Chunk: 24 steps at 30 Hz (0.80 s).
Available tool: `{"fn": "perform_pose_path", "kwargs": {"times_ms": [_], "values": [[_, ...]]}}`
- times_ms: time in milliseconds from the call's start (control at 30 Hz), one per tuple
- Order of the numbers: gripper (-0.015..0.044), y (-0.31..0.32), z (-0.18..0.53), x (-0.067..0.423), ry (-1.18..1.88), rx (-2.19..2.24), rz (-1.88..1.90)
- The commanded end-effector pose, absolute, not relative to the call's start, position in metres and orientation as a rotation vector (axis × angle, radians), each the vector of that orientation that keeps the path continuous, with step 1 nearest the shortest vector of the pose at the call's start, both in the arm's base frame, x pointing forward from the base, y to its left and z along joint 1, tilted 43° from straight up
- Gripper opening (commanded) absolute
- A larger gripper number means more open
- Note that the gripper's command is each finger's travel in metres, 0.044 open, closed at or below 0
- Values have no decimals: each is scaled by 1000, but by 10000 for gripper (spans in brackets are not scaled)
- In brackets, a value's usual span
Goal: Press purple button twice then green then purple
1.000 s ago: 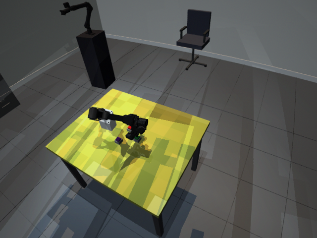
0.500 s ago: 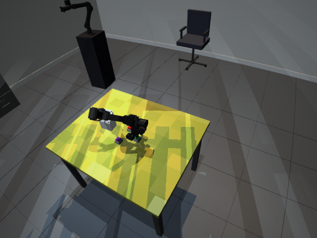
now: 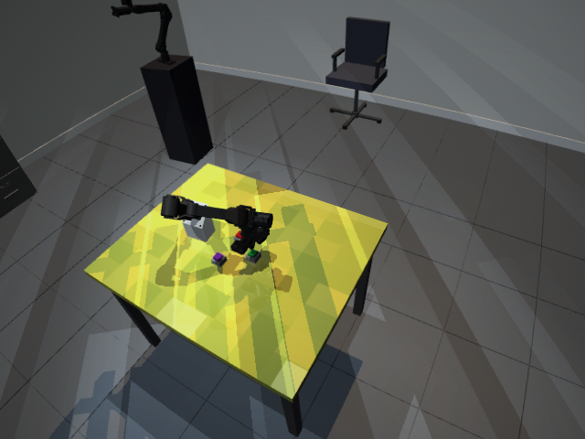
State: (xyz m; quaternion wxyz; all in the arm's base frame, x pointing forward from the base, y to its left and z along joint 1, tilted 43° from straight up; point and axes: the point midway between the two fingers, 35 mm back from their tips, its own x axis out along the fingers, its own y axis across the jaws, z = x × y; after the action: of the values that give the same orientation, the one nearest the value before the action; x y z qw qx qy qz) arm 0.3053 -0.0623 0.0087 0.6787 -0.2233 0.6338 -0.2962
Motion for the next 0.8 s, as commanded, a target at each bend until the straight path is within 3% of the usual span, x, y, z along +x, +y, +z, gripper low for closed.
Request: {"fn": "perform_pose_path", "kwargs": {"times_ms": [0,133,367,767], "values": [[20,-53,20,306,1424,-491,-668],[20,-19,56,304,1425,-490,-667],[20,-21,62,298,1425,-491,-667],[20,-69,105,178,1432,-496,-668]]}}
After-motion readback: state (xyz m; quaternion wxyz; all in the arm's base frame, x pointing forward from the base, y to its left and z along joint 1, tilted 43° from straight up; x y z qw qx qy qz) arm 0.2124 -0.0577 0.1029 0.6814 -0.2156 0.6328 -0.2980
